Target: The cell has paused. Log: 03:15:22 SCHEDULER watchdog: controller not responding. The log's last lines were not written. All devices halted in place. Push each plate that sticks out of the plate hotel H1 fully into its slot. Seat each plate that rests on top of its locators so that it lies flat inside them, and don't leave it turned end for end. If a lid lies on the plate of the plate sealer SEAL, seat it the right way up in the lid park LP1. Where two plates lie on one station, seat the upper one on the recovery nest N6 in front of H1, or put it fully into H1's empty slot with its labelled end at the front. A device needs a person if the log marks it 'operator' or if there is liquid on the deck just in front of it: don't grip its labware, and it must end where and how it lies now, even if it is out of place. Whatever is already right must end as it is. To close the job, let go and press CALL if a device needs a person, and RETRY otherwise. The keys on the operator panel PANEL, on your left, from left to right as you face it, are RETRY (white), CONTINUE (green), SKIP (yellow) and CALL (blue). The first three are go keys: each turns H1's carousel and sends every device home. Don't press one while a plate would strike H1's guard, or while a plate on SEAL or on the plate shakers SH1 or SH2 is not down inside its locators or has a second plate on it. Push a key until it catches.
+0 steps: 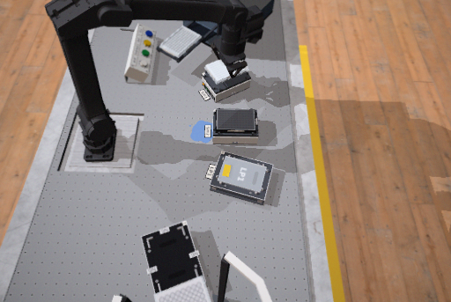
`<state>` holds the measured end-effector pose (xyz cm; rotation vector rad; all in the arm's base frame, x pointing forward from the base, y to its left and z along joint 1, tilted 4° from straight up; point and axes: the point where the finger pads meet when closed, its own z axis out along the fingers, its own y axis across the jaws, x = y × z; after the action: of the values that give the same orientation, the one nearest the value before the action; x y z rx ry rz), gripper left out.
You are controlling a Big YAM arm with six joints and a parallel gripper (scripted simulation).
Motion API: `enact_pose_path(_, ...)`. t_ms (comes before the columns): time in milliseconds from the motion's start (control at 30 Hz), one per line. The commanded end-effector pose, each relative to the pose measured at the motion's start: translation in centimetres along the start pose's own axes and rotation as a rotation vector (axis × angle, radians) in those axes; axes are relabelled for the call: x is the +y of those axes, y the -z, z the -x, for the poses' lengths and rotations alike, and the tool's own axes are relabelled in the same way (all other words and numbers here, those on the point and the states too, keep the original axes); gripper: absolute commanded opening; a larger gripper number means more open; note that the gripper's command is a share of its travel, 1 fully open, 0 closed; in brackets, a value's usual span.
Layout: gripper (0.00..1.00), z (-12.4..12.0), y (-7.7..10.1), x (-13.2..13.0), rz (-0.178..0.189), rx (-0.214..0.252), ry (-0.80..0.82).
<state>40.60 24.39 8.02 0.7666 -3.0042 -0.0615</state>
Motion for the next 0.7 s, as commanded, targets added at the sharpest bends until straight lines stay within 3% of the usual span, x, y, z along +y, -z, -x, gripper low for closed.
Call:
enact_pose_path(0,0.82,0.00,-1.29,-0.38,0.002,0.017,0.003)
enact_pose_path(667,0.82,-0.21,-1.87,-0.70,0.002,0.023,-0.002)
